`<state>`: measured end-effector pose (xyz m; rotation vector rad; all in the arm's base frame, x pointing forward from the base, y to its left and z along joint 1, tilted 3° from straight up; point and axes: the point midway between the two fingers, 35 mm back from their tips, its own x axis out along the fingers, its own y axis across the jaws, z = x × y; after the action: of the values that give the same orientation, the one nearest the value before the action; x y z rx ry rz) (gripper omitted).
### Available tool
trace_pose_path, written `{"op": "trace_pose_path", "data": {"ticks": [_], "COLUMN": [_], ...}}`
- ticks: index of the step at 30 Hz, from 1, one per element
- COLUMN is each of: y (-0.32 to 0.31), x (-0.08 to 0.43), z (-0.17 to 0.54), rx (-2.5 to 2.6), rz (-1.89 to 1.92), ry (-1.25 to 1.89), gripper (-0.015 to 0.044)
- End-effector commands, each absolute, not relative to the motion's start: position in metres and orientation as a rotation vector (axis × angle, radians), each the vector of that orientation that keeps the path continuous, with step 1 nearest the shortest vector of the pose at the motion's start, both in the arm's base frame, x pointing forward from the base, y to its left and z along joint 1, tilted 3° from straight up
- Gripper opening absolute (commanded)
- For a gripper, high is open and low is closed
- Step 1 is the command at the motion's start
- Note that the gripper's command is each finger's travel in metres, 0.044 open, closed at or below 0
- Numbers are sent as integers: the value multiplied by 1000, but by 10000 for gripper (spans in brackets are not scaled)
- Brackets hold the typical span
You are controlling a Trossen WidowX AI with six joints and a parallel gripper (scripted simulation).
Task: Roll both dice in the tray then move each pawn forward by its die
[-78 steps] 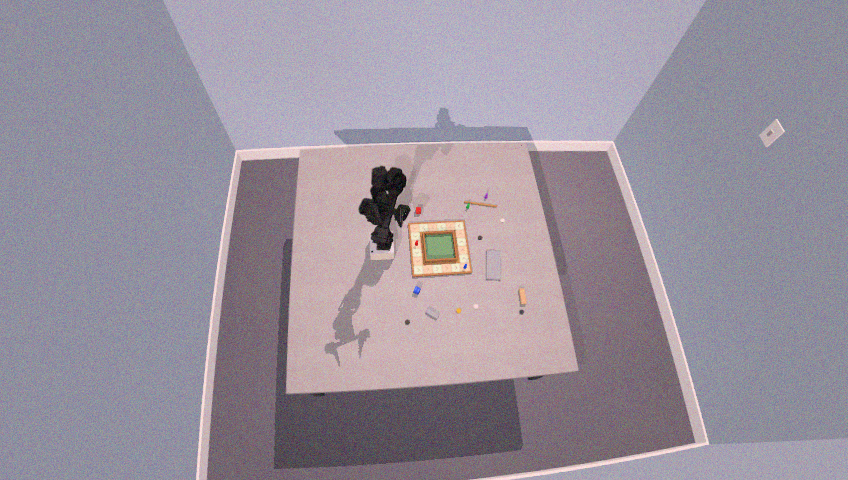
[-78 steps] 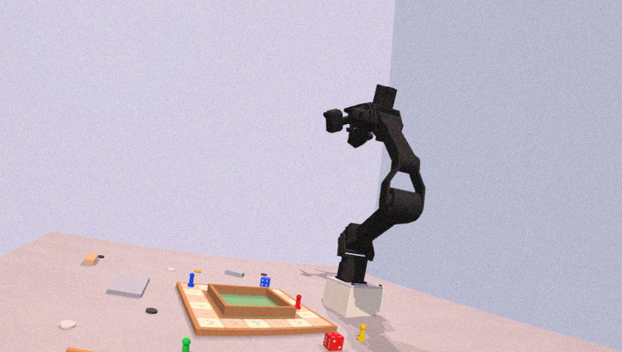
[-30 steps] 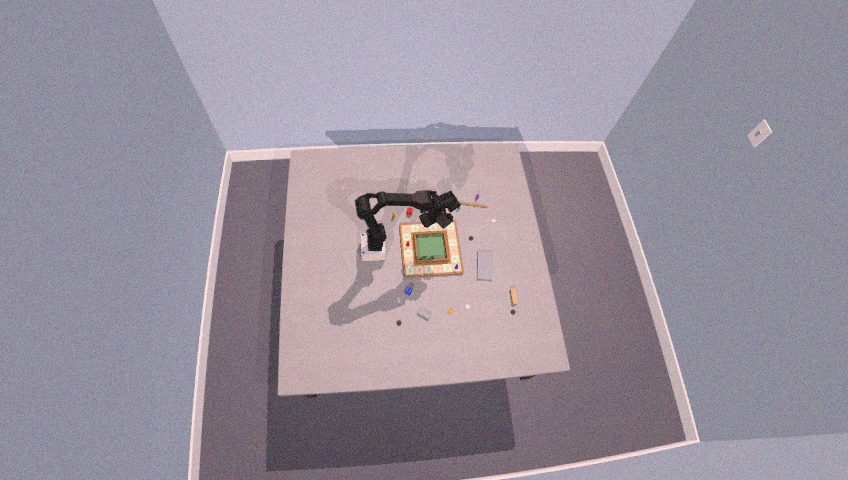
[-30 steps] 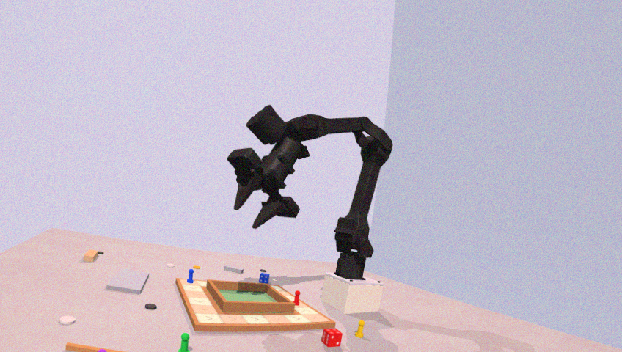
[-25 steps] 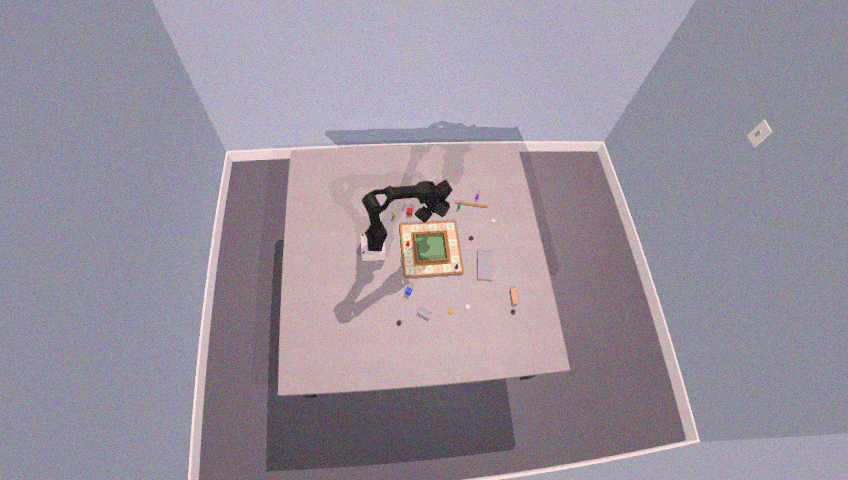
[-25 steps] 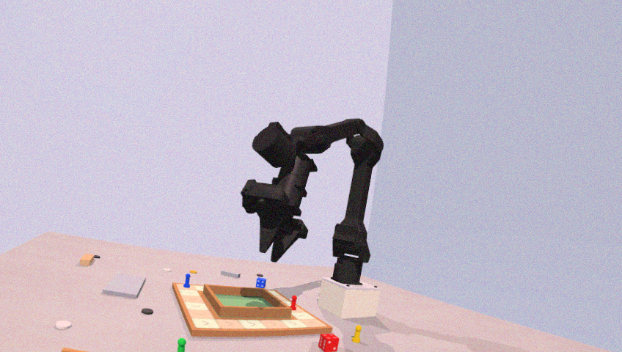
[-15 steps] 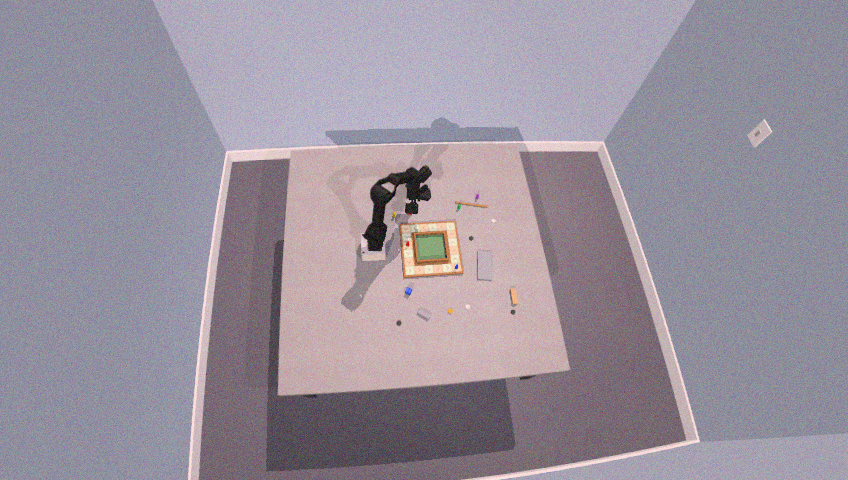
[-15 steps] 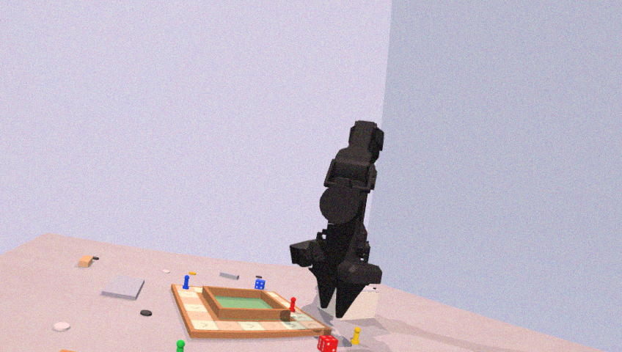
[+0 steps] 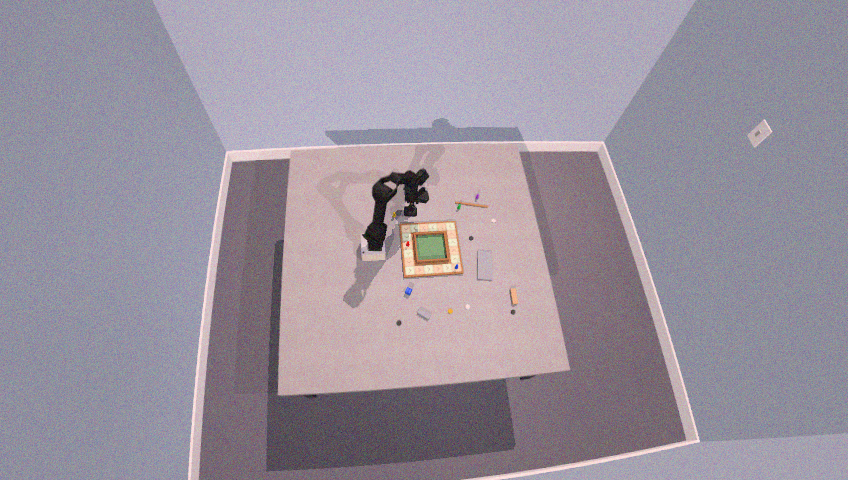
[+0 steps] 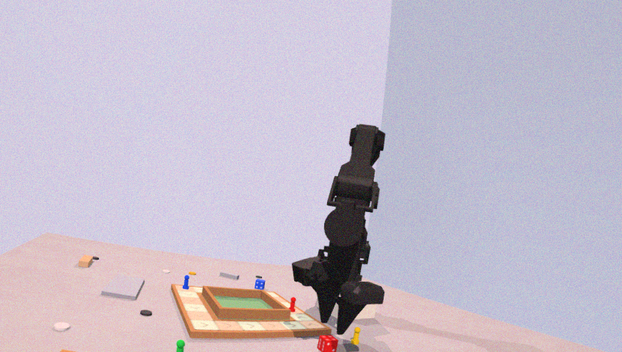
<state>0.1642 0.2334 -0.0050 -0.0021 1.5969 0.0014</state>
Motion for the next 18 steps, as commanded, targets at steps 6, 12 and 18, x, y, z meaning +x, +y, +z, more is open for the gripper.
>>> {"op": "trace_pose_path", "data": {"ticks": [6, 12, 18], "y": [232, 232, 231], "x": [164, 164, 163], "z": [-18, -28, -38], "rx": [-11, -11, -11], "rz": [-1, -1, -1], "ry": [1595, 1595, 1595], "gripper": [275, 275, 275]}}
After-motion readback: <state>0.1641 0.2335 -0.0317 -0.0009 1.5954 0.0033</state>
